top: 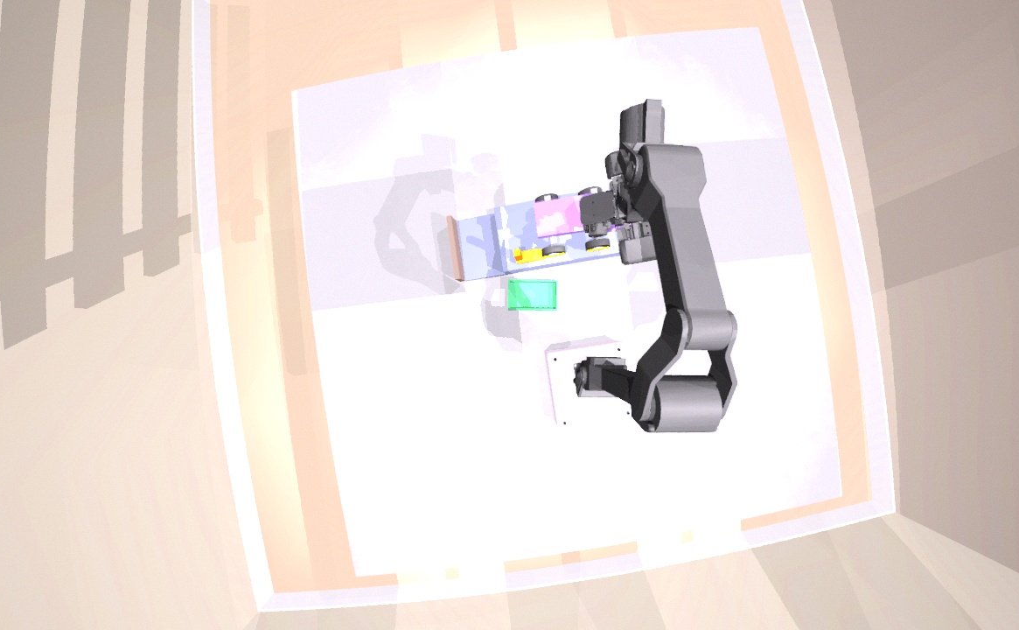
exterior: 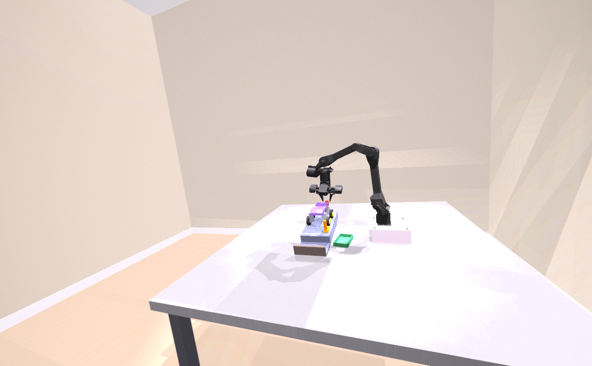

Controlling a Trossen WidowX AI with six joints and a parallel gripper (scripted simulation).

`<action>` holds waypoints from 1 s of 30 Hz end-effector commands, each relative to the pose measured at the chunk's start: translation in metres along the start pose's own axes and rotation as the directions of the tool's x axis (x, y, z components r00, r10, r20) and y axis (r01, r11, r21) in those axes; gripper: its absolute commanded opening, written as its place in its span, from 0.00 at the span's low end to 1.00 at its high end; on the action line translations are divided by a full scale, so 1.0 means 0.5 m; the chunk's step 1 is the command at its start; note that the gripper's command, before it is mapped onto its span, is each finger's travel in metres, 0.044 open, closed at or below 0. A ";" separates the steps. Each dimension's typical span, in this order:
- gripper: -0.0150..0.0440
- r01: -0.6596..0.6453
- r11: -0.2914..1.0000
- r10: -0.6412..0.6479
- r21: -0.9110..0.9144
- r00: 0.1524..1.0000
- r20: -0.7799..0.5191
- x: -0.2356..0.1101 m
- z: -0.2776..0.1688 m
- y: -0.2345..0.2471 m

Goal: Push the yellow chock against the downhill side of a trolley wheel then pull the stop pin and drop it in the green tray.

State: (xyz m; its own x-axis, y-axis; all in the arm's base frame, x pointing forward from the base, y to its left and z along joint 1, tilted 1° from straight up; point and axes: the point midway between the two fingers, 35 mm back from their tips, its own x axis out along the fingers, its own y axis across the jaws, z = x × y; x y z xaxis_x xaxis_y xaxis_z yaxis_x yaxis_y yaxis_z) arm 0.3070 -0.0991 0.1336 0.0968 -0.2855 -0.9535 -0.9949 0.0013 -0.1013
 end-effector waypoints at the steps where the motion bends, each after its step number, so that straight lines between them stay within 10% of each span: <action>1: 0.58 -0.006 1.000 0.006 -0.005 1.000 -0.001 0.014 0.001 0.002; 30: 0.49 -0.003 1.000 0.003 0.000 1.000 -0.004 0.072 -0.001 0.001</action>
State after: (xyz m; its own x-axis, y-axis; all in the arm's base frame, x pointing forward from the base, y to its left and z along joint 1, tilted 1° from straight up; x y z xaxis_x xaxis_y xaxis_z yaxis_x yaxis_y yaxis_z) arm 0.3098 -0.1100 0.0992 0.0933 -0.2897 -0.9526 -0.9952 0.0017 -0.0980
